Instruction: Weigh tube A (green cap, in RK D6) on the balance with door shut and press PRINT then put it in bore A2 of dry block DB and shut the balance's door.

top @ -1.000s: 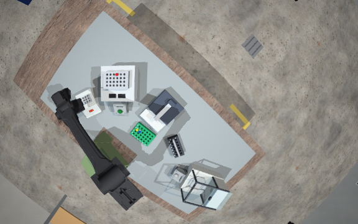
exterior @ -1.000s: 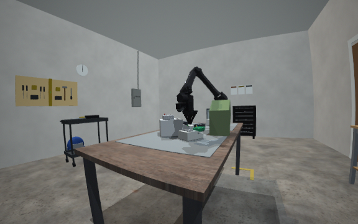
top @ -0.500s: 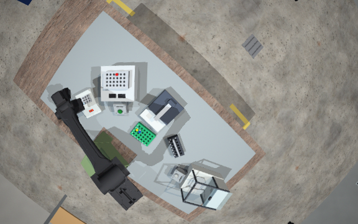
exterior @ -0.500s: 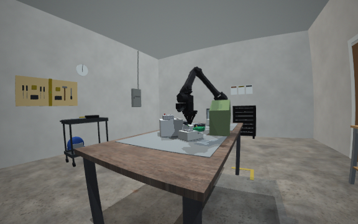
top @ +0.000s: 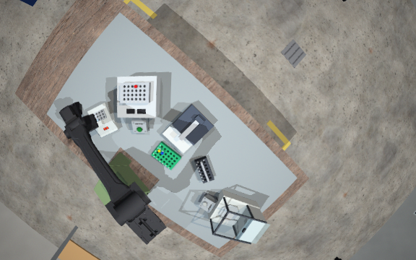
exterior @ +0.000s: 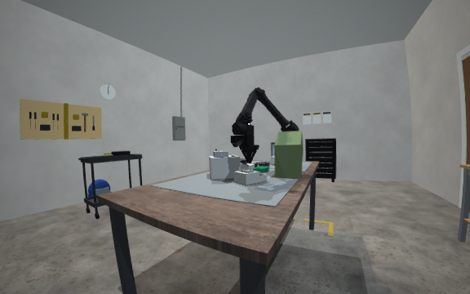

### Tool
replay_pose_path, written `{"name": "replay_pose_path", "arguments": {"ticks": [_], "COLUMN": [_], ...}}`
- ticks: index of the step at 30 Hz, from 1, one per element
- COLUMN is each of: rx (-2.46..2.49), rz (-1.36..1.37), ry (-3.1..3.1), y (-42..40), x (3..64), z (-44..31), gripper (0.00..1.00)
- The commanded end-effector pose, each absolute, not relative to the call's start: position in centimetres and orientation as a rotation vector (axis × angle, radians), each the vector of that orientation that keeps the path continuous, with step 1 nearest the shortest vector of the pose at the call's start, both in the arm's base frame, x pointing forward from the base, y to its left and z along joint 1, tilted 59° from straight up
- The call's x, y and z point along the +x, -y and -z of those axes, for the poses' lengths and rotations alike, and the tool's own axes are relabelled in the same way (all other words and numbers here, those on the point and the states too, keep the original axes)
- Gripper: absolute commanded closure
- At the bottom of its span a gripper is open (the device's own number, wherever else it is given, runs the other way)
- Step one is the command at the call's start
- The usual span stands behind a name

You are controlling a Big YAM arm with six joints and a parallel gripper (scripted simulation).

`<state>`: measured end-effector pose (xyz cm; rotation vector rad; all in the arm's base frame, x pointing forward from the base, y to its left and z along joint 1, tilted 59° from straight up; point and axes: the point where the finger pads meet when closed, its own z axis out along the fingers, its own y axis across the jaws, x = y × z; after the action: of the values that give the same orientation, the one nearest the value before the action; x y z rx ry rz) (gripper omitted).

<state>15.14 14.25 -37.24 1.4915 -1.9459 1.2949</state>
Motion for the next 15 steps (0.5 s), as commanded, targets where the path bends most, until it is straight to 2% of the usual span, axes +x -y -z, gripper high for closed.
{"name": "replay_pose_path", "arguments": {"ticks": [1,15], "rx": [1.468,1.467], "rz": [-1.282,-1.283], "ry": [1.959,1.956], "y": [-14.23,-13.98], "x": [15.55,15.44], "z": [37.79,37.52], "gripper": [0.91,0.91]}}
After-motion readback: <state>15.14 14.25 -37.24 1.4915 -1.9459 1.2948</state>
